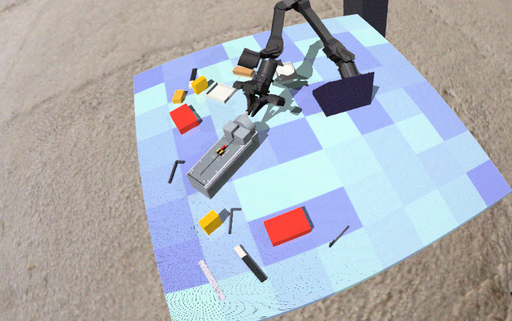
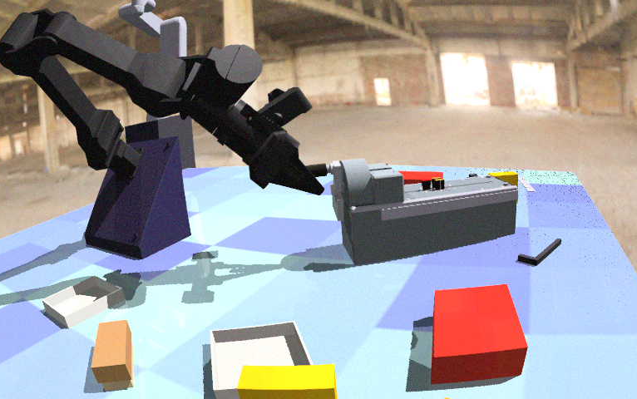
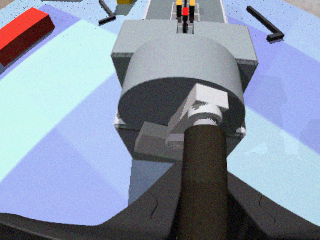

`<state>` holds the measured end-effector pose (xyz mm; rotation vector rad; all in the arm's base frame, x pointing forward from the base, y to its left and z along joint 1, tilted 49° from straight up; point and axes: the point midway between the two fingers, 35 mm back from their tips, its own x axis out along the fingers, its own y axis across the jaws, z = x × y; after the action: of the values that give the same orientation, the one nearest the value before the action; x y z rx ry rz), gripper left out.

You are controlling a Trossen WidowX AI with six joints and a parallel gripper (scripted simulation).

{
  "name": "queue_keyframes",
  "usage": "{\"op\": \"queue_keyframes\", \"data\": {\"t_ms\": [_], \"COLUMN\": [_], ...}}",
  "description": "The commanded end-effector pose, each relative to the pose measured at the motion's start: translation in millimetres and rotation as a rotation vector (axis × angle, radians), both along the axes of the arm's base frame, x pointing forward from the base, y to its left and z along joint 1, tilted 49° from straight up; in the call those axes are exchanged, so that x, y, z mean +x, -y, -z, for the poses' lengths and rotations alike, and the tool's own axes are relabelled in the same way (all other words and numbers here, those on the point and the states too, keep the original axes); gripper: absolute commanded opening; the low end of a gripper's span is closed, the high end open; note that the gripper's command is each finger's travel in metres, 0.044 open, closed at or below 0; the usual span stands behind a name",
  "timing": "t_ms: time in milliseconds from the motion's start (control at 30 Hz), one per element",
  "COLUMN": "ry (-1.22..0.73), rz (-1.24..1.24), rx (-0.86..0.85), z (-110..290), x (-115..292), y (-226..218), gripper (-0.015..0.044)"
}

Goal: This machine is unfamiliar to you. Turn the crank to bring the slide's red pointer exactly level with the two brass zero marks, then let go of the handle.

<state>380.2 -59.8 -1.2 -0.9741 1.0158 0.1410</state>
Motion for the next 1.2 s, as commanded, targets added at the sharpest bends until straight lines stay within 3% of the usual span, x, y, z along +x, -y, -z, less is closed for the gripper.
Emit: {"op": "queue_keyframes", "data": {"t_ms": [0,1167], "ry": [0.016,0.016], "rz": [0.016,0.016], "rx": [-0.007,-0.007], "z": [-3.7,-1.4], "x": [4.3,4.2], "y": [7.6,10.2], "gripper": [0.0,0.0]}}
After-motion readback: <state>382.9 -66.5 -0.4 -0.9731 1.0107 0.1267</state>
